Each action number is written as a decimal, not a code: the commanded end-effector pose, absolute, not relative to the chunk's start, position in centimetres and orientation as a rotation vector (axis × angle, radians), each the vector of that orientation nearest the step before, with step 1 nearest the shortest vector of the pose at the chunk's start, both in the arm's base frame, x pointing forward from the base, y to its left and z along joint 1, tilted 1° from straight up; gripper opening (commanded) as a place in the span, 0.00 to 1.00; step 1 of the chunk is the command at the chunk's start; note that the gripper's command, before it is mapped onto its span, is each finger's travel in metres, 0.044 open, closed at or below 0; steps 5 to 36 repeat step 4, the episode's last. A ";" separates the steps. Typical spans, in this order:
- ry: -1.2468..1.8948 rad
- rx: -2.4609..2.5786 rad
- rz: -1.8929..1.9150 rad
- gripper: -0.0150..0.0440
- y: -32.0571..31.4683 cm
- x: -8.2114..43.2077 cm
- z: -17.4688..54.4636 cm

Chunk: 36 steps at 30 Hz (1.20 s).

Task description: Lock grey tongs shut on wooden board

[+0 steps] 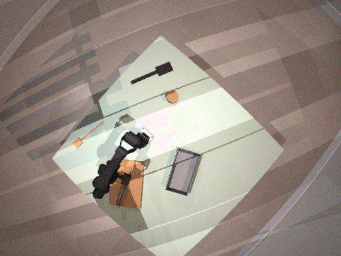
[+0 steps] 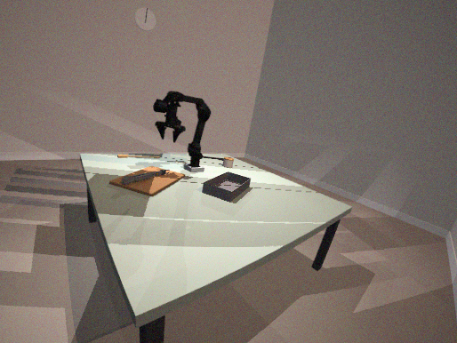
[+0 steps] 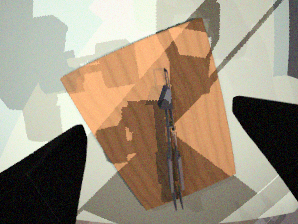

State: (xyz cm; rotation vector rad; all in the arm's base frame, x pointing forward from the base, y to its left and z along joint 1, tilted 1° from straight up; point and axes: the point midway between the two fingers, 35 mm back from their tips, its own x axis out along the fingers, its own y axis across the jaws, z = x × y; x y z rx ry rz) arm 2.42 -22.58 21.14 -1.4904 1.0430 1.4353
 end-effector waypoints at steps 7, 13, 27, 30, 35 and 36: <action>1.044 -1.491 1.435 1.00 -22.6 2.4 21.4; 1.044 -1.491 1.435 1.00 -22.6 2.4 21.4; 1.044 -1.491 1.435 1.00 -22.6 2.4 21.4; 1.044 -1.491 1.435 1.00 -22.6 2.4 21.4; 1.044 -1.491 1.435 1.00 -22.6 2.4 21.4; 1.044 -1.491 1.435 1.00 -22.6 2.4 21.4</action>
